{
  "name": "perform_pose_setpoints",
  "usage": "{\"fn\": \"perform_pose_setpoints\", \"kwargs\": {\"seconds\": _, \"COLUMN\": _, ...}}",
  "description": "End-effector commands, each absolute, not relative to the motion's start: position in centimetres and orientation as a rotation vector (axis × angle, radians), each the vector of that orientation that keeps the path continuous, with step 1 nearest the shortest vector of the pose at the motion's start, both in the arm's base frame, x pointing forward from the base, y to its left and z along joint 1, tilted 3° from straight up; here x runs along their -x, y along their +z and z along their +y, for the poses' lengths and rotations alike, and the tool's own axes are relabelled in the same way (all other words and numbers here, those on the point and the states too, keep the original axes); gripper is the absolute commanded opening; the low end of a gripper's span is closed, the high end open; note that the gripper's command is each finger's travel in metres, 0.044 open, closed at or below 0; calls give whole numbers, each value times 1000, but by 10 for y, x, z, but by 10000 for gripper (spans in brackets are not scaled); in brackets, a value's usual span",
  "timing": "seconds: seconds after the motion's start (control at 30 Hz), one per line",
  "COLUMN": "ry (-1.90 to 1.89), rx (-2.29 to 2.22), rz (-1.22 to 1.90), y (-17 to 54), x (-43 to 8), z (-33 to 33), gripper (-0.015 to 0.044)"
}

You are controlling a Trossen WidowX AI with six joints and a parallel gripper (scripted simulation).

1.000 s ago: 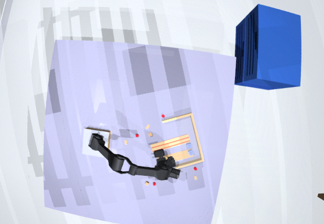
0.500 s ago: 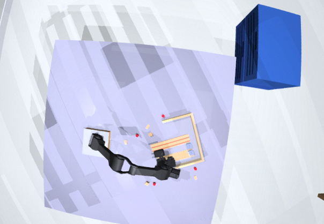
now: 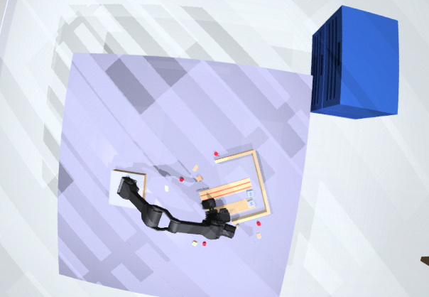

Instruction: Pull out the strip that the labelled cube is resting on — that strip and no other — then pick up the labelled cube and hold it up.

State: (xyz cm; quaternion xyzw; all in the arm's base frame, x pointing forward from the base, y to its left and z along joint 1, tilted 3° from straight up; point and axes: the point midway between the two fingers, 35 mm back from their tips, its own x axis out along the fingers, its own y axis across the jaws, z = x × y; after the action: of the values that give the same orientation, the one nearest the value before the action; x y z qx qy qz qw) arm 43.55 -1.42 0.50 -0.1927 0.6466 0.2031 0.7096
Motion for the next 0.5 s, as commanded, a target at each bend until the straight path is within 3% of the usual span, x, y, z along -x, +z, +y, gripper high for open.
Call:
{"fn": "perform_pose_setpoints", "kwargs": {"seconds": 0.0, "ry": 454, "rx": 430, "rz": 1453, "y": -1, "x": -426, "z": -19, "gripper": 0}}
{"fn": "perform_pose_setpoints", "kwargs": {"seconds": 0.47, "ry": 454, "rx": 431, "rz": 1455, "y": -4, "x": -408, "z": -31, "gripper": 0}}
